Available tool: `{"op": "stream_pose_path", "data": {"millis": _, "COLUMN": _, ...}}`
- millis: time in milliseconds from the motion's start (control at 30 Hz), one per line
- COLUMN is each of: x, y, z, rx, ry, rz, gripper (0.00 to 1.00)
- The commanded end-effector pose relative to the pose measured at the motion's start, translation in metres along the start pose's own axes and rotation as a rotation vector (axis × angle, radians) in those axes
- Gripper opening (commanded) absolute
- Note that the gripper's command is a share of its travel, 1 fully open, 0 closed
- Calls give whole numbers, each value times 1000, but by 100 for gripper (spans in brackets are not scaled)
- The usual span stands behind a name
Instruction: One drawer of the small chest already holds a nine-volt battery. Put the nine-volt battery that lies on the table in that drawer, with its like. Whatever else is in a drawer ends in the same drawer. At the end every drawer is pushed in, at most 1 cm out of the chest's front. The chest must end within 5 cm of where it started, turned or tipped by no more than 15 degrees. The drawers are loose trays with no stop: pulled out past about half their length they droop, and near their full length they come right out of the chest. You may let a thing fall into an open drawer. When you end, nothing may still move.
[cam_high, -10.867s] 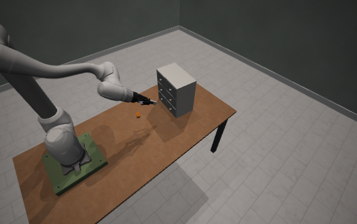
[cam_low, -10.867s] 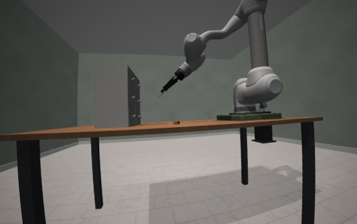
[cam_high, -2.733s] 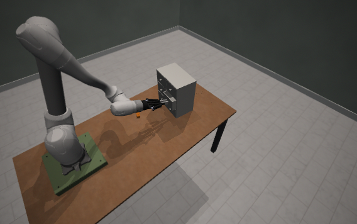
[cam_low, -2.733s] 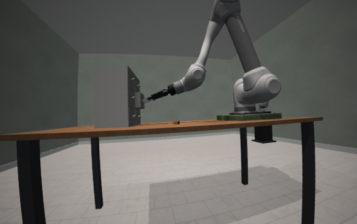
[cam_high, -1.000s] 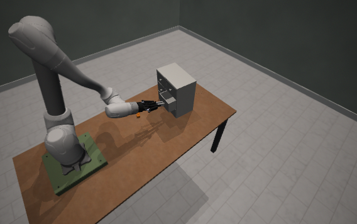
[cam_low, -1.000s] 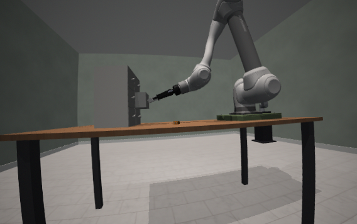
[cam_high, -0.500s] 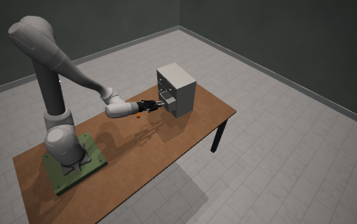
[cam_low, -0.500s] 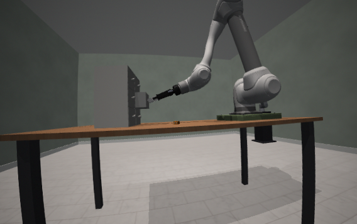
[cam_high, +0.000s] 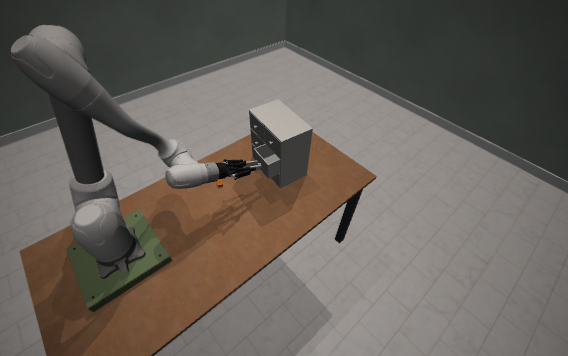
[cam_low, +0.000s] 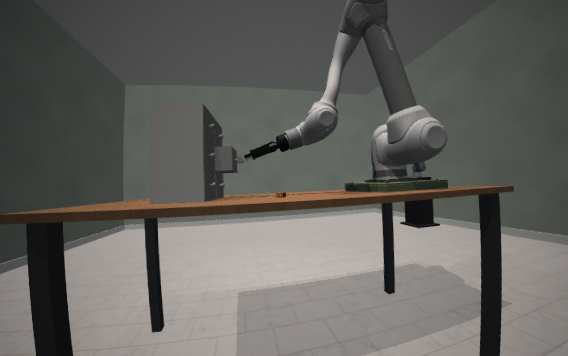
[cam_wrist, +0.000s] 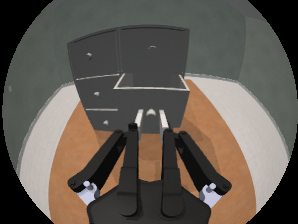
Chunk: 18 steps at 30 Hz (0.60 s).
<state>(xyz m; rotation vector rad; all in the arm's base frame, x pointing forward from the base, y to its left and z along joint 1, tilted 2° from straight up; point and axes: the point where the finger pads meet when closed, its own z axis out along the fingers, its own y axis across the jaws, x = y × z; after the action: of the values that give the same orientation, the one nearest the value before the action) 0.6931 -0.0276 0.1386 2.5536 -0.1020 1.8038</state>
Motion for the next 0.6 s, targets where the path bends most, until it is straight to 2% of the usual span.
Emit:
{"op": "stream_pose_path", "data": {"millis": 0, "x": -4, "y": 0, "z": -12, "rx": 0, "ry": 0, "rz": 0, "gripper": 20}}
{"op": "stream_pose_path", "data": {"millis": 200, "x": -13, "y": 0, "z": -37, "rx": 0, "ry": 0, "rz": 0, "gripper": 20}}
{"op": "stream_pose_path", "data": {"millis": 567, "x": -14, "y": 0, "z": -48, "rx": 0, "ry": 0, "rz": 0, "gripper": 20}}
